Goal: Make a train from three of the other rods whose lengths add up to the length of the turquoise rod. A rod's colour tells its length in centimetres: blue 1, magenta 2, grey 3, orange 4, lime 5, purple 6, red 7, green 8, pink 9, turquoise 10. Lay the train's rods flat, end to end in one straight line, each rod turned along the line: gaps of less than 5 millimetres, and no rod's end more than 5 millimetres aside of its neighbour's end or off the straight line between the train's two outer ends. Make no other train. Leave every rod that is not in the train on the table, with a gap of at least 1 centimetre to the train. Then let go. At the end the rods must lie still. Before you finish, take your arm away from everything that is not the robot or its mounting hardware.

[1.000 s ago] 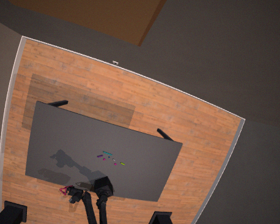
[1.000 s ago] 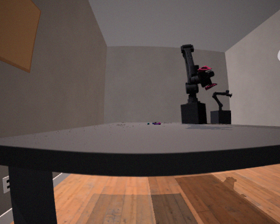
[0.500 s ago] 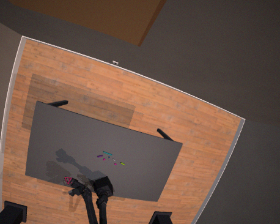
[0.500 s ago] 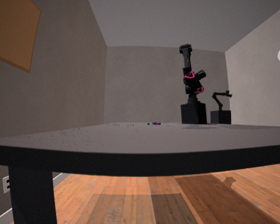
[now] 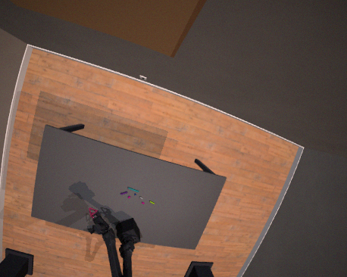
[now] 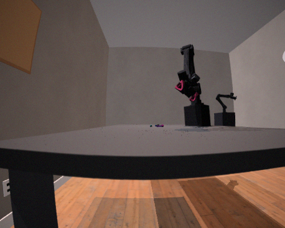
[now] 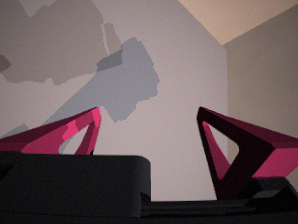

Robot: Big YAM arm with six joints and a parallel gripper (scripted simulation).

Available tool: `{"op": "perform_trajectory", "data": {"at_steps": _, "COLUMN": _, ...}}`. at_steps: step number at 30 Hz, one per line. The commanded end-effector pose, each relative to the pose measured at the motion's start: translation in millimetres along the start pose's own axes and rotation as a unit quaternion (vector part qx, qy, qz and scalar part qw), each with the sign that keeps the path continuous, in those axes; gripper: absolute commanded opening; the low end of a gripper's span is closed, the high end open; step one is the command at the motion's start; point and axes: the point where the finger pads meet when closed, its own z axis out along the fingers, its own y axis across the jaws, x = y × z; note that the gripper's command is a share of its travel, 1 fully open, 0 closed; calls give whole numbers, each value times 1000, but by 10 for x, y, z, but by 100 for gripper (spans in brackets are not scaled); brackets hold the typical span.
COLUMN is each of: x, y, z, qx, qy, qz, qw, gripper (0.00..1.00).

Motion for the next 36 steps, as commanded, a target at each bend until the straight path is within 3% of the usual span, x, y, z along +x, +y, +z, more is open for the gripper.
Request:
{"op": "perform_trajectory", "data": {"at_steps": 1, "x": 14, "y": -163, "z": 102, "qx": 4, "qy": 4, "qz": 25, "qw": 1000, "gripper": 100}}
{"op": "perform_trajectory", "data": {"at_steps": 3, "x": 14, "y": -163, "z": 102, "qx": 4, "qy": 4, "qz": 25, "qw": 1000, "gripper": 100}}
{"op": "perform_trajectory", "data": {"at_steps": 4, "x": 324, "y": -222, "z": 82, "qx": 0, "qy": 50, "qz": 68, "qw": 996, "gripper": 100}}
{"op": "perform_trajectory", "data": {"at_steps": 9, "x": 293, "y": -203, "z": 90, "qx": -2, "qy": 46, "qz": 66, "qw": 997, "gripper": 100}}
{"op": "perform_trajectory", "data": {"at_steps": 10, "x": 634, "y": -263, "z": 36, "qx": -4, "qy": 94, "qz": 113, "qw": 989, "gripper": 100}}
{"op": "perform_trajectory", "data": {"at_steps": 15, "x": 576, "y": -230, "z": 56, "qx": -9, "qy": 89, "qz": 108, "qw": 990, "gripper": 100}}
{"op": "perform_trajectory", "data": {"at_steps": 16, "x": 942, "y": -286, "z": -36, "qx": -7, "qy": 138, "qz": 159, "qw": 978, "gripper": 100}}
{"op": "perform_trajectory", "data": {"at_steps": 21, "x": 908, "y": -270, "z": -23, "qx": -10, "qy": 134, "qz": 157, "qw": 978, "gripper": 100}}
{"op": "perform_trajectory", "data": {"at_steps": 22, "x": 1239, "y": -291, "z": -131, "qx": -10, "qy": 181, "qz": 204, "qw": 962, "gripper": 100}}
{"op": "perform_trajectory", "data": {"at_steps": 27, "x": 1185, "y": -266, "z": -107, "qx": -15, "qy": 177, "qz": 200, "qw": 964, "gripper": 100}}
{"op": "perform_trajectory", "data": {"at_steps": 28, "x": 1518, "y": -277, "z": -247, "qx": -13, "qy": 222, "qz": 248, "qw": 943, "gripper": 100}}
{"op": "perform_trajectory", "data": {"at_steps": 33, "x": 1488, "y": -266, "z": -231, "qx": -16, "qy": 219, "qz": 246, "qw": 944, "gripper": 100}}
{"op": "perform_trajectory", "data": {"at_steps": 34, "x": 1775, "y": -249, "z": -379, "qx": -16, "qy": 260, "qz": 291, "qw": 921, "gripper": 100}}
{"op": "perform_trajectory", "data": {"at_steps": 36, "x": 1775, "y": -249, "z": -379, "qx": -16, "qy": 260, "qz": 291, "qw": 921, "gripper": 100}}
